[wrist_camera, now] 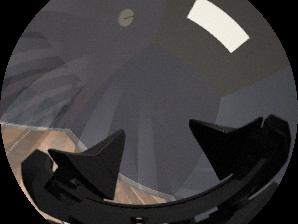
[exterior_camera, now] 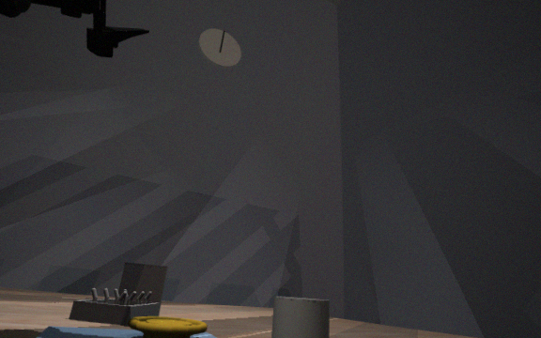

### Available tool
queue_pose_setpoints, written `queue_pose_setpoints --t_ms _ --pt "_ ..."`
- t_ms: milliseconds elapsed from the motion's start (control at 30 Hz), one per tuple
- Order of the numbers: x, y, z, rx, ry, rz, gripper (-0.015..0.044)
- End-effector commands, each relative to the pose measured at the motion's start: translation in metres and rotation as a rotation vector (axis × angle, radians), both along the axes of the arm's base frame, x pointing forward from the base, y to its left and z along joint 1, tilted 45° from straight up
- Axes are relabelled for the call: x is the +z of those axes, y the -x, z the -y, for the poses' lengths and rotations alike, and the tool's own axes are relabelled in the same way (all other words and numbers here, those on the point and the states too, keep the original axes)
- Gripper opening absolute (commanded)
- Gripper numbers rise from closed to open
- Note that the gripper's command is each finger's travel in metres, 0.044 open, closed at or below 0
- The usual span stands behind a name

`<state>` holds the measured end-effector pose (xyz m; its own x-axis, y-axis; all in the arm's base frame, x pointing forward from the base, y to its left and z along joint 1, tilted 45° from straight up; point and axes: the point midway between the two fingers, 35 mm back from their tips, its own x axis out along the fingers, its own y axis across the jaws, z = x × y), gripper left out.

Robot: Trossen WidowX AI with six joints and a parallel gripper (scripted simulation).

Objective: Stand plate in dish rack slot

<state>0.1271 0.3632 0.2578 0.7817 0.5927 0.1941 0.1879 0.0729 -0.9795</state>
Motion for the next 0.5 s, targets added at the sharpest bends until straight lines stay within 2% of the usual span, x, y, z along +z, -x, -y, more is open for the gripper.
queue_pose_setpoints --t_ms 0,467 --pt "-0.001 -0.001 0.000 -0.001 0.001 -0.004 0.0400" --pt "-0.055 -0.068 -0.012 -0.150 0.058 -0.305 0.0400"
